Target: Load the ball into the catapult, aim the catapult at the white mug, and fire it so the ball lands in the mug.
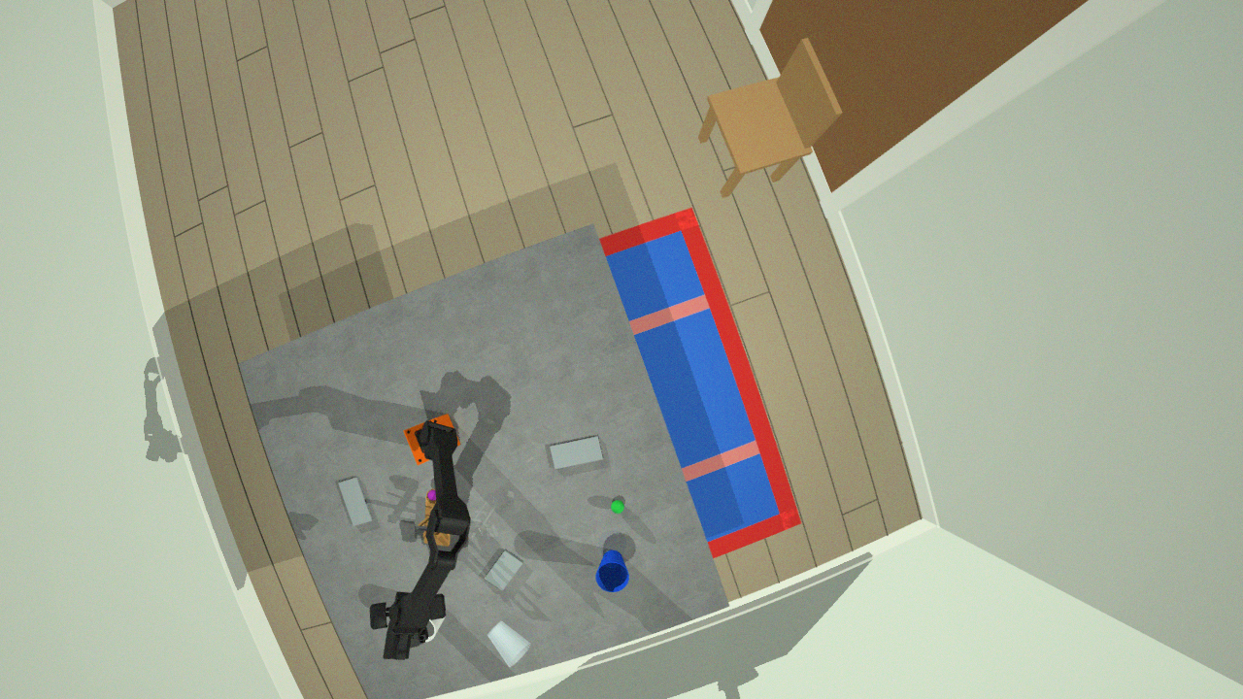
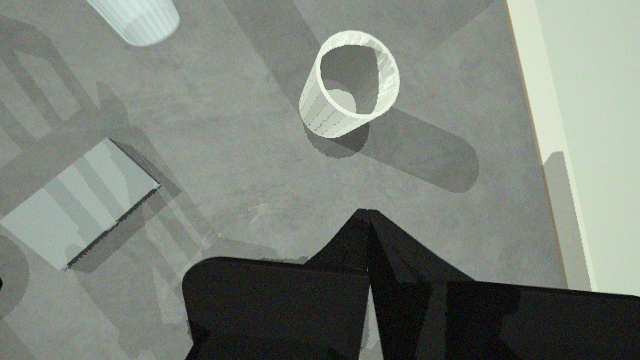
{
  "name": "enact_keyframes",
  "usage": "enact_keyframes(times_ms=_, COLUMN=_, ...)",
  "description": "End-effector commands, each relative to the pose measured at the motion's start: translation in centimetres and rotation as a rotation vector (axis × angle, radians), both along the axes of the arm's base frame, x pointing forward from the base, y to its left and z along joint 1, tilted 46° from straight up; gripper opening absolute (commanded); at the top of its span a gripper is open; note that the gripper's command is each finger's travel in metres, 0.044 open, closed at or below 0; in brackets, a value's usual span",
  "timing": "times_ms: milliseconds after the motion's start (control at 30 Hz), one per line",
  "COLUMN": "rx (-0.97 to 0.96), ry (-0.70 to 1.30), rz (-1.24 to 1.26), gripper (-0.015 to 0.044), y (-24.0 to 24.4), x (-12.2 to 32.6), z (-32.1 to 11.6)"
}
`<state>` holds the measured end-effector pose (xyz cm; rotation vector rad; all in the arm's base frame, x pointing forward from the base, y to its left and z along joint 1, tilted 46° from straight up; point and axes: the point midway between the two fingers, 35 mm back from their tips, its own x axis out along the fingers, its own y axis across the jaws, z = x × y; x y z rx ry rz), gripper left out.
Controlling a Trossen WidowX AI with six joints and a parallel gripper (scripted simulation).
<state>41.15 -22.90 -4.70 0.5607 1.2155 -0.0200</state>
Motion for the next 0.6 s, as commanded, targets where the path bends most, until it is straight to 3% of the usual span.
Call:
enact_keyframes(times_ms=0, rx=-0.037, ry=0.021, rz=0.099, gripper=0.0000, y=1.8, x=-0.8, z=0.4)
enact_keyframes(times_ms=567, rx=-0.162, ry=0.114, rz=0.618, gripper=0.0000, y=9.7, x=-6.3, z=1.9)
